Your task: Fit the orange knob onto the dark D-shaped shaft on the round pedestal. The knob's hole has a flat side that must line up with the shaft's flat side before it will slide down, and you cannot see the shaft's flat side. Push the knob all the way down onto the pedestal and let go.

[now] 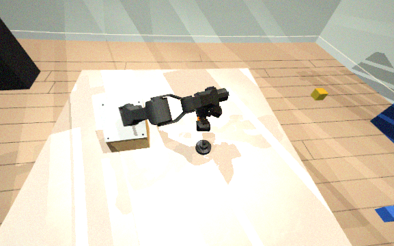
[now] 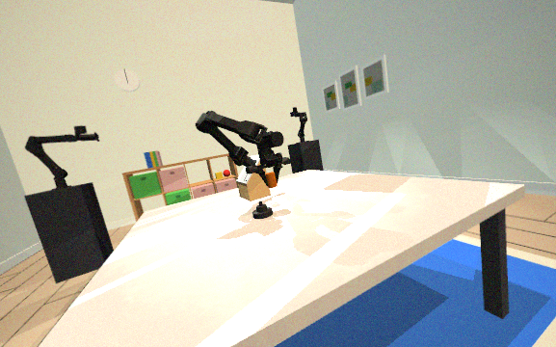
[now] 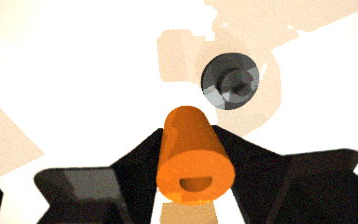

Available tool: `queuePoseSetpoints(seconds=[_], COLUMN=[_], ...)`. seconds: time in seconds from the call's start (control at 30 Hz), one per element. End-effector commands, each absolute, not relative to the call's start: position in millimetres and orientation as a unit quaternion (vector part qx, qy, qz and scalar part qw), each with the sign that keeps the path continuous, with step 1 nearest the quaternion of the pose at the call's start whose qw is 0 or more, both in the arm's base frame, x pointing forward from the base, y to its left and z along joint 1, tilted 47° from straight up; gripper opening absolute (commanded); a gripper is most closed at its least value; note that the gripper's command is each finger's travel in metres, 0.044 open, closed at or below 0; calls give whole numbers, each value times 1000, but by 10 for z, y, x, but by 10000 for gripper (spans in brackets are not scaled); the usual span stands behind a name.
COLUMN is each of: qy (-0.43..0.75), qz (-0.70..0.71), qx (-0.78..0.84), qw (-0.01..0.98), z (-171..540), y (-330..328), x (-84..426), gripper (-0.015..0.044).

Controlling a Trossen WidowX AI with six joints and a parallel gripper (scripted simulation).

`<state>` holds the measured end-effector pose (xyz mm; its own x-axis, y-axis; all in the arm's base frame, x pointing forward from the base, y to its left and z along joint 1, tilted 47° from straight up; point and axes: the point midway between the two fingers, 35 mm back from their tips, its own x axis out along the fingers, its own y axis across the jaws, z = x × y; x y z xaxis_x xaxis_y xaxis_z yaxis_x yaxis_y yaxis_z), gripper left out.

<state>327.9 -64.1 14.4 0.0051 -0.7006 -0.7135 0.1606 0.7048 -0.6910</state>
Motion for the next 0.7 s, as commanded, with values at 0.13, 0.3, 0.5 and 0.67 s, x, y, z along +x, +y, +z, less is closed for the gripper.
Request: queuePoseSetpoints(seconds=[0.13,0.3,0.5,0.67], qy=[624,623,622,621], qz=[-322,-325,-329,-332], qx=[-219,-221,-224,-226], qw=[678,677,675,673], z=[291,369,466,538], y=[-845,-979,-1143,-1262], x=[3335,3352,3362,3362], gripper=[0,0,0,0])
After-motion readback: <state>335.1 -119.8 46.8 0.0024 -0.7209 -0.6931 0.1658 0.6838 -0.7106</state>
